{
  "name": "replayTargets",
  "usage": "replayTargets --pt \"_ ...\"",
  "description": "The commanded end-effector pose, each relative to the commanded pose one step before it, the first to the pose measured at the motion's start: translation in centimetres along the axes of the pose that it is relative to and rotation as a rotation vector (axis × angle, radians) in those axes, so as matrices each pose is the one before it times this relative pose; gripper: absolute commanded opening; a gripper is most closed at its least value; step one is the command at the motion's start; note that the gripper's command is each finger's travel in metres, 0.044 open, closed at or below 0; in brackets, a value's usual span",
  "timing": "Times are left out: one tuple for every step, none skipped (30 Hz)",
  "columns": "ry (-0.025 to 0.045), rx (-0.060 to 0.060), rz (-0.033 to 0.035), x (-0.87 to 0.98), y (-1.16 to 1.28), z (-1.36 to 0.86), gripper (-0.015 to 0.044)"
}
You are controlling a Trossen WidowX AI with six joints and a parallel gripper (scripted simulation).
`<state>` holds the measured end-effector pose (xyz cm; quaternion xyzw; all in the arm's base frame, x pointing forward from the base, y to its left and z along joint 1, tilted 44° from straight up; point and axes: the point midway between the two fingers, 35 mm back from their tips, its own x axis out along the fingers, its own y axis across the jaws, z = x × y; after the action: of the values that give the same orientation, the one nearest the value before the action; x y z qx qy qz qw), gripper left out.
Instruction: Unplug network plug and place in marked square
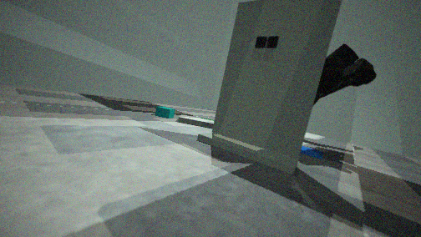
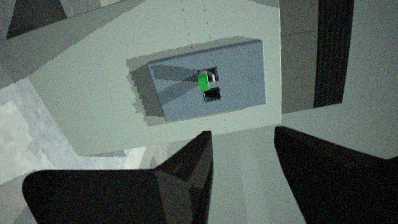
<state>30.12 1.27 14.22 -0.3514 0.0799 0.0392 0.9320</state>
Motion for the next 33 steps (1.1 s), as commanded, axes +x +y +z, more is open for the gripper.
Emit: replayTargets --pt "0.01978 -0.0959 0.01335 -0.530 1.275 -1.477 0.0156" --pt "0.00246 -0.0137 0.00222 -0.083 0.199 -0.191 0.0156" --pt "0.00081 -0.0046 0.00075 -0.028 0.067 -0.063 0.0156" --pt "0.00000 0.0000 0.00000 0.000 0.000 0.000 0.0156" --pt "0.00000 0.0000 0.00000 0.000 0.000 0.000 0.0156" --pt "-0.00001 0.0000 -0.00001 0.037 -0.008 0.016 0.0156" --pt "-0.00004 0.0000 -0.00004 0.110 -0.025 0.049 0.0156" --pt "-0.00006 0.0000 -0.00006 0.185 -0.039 0.080 0.0156" --pt "-0.00008 0.0000 -0.00008 0.229 -0.044 0.095 0.0156" --pt "-0.00008 0.0000 -0.00008 0.233 -0.040 0.093 0.0156" --pt "-0.00008 0.0000 -0.00008 0.235 -0.035 0.090 0.0156" --pt "-0.00008 0.0000 -0.00008 0.238 -0.031 0.088 0.0156" --pt "-0.00008 0.0000 -0.00008 0.241 -0.027 0.085 0.0156" --pt "-0.00008 0.0000 -0.00008 0.244 -0.022 0.082 0.0156" --pt "-0.00009 0.0000 -0.00009 0.246 -0.018 0.079 0.0156" --pt "-0.00009 0.0000 -0.00009 0.248 -0.013 0.076 0.0156" --pt "-0.00009 0.0000 -0.00009 0.251 -0.008 0.074 0.0156" --pt "-0.00009 0.0000 -0.00009 0.253 -0.004 0.071 0.0156" --pt "-0.00009 0.0000 -0.00009 0.255 0.001 0.068 0.0156" --pt "-0.00009 0.0000 -0.00009 0.257 0.006 0.065 0.0156" --pt "-0.00009 0.0000 -0.00009 0.259 0.011 0.062 0.0156" --pt "-0.00009 0.0000 -0.00009 0.261 0.015 0.059 0.0156" --pt "-0.00009 0.0000 -0.00009 0.263 0.020 0.056 0.0156" --pt "-0.00009 0.0000 -0.00009 0.264 0.025 0.052 0.0156" --pt "-0.00009 0.0000 -0.00009 0.266 0.030 0.049 0.0156" --pt "-0.00009 0.0000 -0.00009 0.267 0.035 0.046 0.0156" --pt "-0.00010 0.0000 -0.00009 0.268 0.040 0.043 0.0156" --pt "-0.00010 0.0000 -0.00010 0.269 0.045 0.040 0.0156" --pt "-0.00008 0.0000 -0.00008 0.221 0.040 0.030 0.0156" --pt "-0.00005 0.0000 -0.00005 0.133 0.026 0.017 0.0156" --pt "-0.00002 0.0000 -0.00002 0.044 0.009 0.005 0.0156" --pt "-0.00001 0.0000 -0.00001 0.023 -0.003 0.008 0.0156" --pt "-0.00003 0.0000 -0.00003 0.070 -0.008 0.025 0.0156"
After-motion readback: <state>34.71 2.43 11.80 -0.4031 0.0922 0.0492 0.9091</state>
